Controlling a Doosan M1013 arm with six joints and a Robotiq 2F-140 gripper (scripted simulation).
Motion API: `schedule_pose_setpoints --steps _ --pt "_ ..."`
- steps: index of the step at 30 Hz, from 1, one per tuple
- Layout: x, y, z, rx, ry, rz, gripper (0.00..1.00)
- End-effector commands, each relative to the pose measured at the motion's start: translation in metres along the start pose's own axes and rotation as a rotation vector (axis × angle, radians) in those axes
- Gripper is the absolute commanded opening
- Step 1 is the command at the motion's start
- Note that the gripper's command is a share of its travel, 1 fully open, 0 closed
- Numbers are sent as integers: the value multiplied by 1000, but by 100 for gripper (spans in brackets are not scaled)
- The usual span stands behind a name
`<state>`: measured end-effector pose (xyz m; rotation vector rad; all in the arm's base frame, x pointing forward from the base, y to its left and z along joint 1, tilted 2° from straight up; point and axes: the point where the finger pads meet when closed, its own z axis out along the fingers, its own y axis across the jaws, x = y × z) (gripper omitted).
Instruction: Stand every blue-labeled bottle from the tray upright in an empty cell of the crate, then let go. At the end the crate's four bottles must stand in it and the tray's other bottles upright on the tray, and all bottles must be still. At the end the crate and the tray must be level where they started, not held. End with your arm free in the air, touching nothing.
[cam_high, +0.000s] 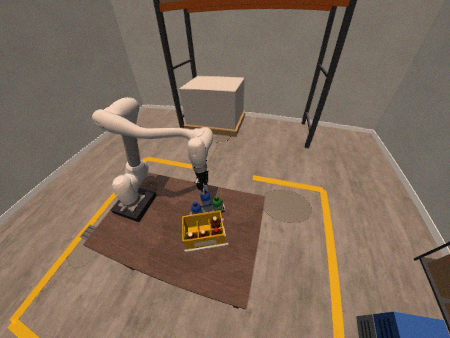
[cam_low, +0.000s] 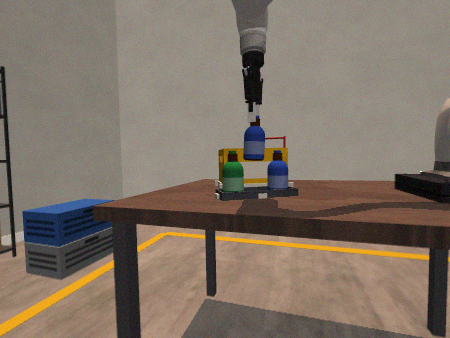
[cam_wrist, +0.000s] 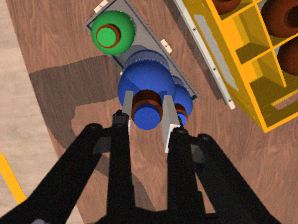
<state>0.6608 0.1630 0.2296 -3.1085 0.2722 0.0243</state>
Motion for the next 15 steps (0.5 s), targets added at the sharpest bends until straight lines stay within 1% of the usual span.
schedule_pose_setpoints --steps 1,15 --pt "0 0 -1 0 0 0 0" --pt "0 0 -11 0 0 0 0"
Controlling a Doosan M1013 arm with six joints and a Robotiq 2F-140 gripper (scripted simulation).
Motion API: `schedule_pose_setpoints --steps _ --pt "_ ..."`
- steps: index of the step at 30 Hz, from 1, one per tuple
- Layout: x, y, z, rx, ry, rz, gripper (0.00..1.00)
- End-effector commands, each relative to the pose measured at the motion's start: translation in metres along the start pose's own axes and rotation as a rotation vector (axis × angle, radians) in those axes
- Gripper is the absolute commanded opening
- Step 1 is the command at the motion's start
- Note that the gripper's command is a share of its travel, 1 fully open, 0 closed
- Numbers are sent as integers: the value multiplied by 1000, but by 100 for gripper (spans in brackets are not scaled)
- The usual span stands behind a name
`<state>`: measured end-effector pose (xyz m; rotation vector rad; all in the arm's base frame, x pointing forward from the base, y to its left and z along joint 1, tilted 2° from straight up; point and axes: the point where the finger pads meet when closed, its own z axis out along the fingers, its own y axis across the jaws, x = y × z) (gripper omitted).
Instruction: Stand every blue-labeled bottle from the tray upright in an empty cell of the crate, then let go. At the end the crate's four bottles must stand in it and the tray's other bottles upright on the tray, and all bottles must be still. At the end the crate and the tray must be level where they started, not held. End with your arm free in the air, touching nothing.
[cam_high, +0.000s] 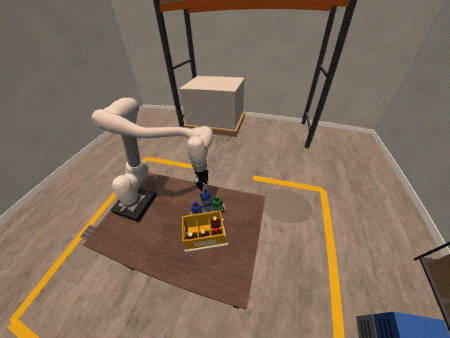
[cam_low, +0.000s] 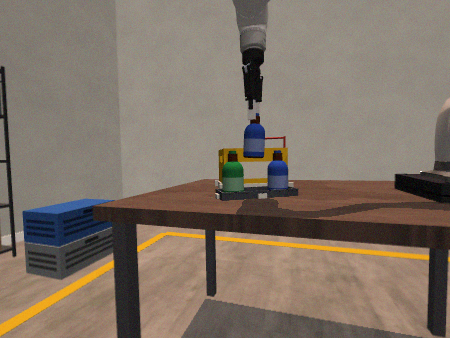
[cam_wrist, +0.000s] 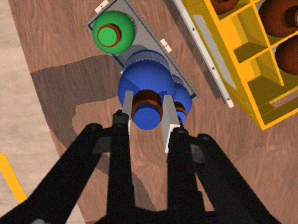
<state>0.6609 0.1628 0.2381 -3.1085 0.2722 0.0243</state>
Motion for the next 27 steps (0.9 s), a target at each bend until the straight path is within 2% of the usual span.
schedule_pose_setpoints --steps 1,27 --pt "0 0 -3 0 0 0 0" --pt "0 0 -27 0 0 0 0"
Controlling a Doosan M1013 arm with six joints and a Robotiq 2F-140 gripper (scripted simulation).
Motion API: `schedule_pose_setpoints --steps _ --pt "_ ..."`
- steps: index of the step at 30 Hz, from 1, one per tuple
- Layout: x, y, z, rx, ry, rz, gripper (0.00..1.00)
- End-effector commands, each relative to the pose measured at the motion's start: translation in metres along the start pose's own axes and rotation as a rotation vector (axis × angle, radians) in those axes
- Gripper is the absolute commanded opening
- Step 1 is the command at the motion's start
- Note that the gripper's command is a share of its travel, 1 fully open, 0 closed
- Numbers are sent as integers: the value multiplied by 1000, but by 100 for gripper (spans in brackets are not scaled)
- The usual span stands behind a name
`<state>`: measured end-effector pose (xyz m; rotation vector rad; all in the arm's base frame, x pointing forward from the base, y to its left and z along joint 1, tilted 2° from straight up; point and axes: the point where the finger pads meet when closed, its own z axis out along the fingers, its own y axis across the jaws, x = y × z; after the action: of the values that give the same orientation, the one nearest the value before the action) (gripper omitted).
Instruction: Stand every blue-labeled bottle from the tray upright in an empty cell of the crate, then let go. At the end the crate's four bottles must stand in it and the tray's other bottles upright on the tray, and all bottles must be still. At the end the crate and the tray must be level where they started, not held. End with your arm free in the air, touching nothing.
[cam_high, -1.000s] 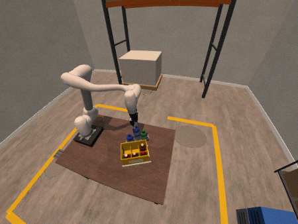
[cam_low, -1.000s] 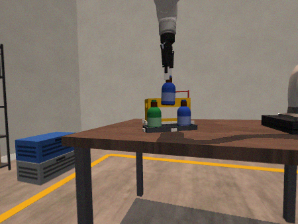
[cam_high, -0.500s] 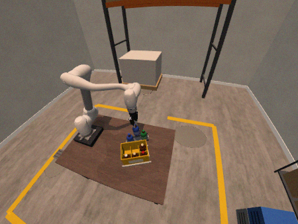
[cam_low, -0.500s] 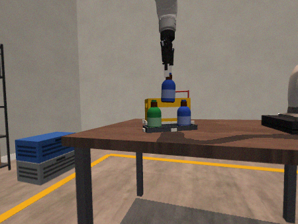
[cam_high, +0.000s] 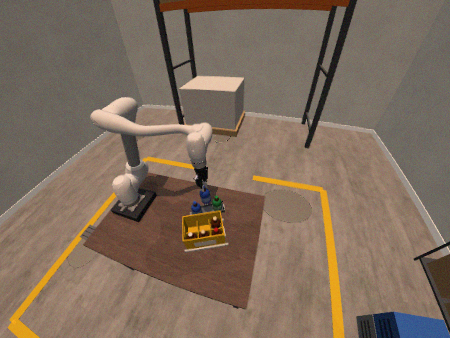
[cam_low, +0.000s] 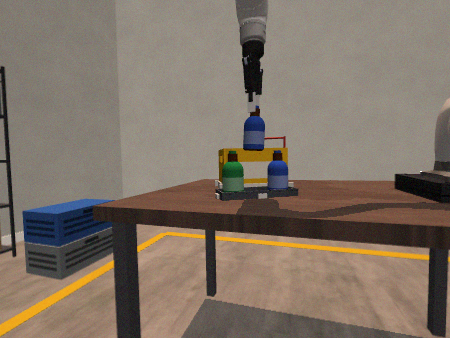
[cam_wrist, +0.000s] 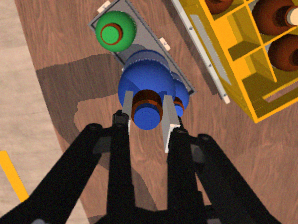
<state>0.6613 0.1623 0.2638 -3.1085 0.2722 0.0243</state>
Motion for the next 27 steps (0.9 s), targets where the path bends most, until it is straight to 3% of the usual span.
schedule_pose_setpoints --steps 1,27 --pt "0 0 -2 0 0 0 0" --pt "0 0 -5 0 0 0 0"
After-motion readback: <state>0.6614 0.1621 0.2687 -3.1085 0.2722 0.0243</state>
